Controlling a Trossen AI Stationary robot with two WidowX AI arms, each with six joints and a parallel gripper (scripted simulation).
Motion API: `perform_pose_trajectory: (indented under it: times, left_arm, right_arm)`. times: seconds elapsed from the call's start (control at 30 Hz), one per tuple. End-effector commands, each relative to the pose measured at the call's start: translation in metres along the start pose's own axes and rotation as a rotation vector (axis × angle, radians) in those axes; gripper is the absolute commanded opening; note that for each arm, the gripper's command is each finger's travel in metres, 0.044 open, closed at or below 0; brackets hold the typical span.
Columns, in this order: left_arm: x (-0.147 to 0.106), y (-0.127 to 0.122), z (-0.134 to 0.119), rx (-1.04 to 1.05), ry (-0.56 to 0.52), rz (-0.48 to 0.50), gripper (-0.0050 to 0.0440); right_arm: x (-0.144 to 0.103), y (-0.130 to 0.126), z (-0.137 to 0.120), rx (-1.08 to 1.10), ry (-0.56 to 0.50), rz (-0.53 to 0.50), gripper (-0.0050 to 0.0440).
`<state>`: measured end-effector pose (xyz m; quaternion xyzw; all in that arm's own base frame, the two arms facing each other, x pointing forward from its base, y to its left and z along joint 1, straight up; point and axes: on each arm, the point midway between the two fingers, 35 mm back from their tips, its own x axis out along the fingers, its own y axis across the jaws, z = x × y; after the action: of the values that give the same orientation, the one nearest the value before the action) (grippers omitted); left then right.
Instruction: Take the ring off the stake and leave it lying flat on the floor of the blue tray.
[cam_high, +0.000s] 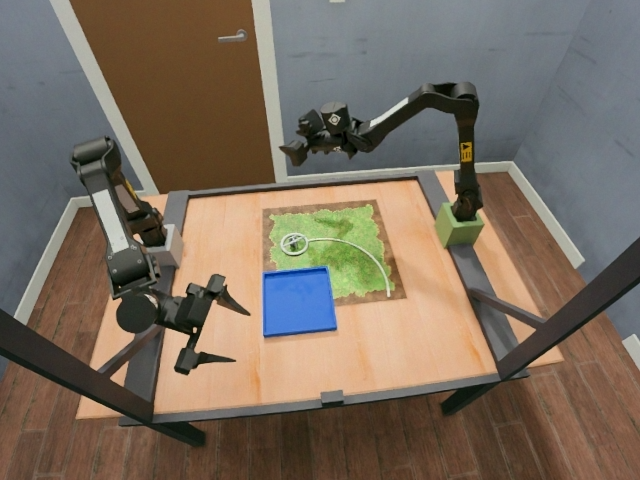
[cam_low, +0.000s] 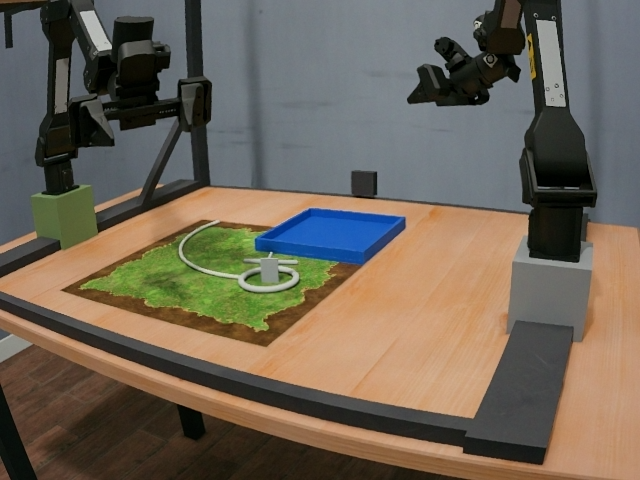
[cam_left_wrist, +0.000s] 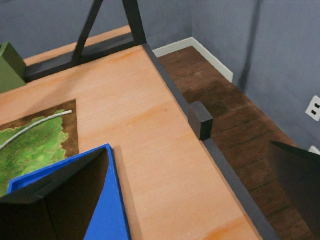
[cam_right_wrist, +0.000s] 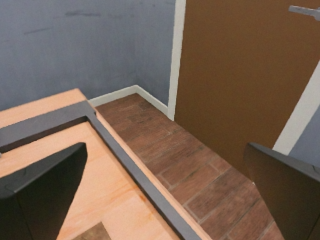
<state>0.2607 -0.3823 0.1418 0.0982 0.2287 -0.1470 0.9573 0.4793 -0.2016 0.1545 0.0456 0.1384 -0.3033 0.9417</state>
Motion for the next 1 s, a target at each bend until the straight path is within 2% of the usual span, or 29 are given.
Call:
perform_pose_trajectory:
  times: [0.0,0.63,0.8,0.97]
  left_arm:
    - [-0.005,0.0,0.01,-0.02,-0.018,-0.008,0.044]
    - [-0.005,0.003,0.01,-0.022,-0.016,-0.008,0.044]
    - [-0.002,0.031,0.001,-0.048,0.038,0.001,0.044]
    - [0.006,0.09,-0.018,-0.085,0.155,0.022,0.044]
  right_arm:
    - [-0.003,0.0,0.014,0.009,-0.03,0.003,0.044]
    - [-0.007,0.0,0.016,0.009,-0.032,0.005,0.044]
    - [-0.029,0.003,0.013,-0.016,-0.01,0.051,0.044]
    - [-0.077,0.007,0.009,-0.058,0.033,0.139,0.044]
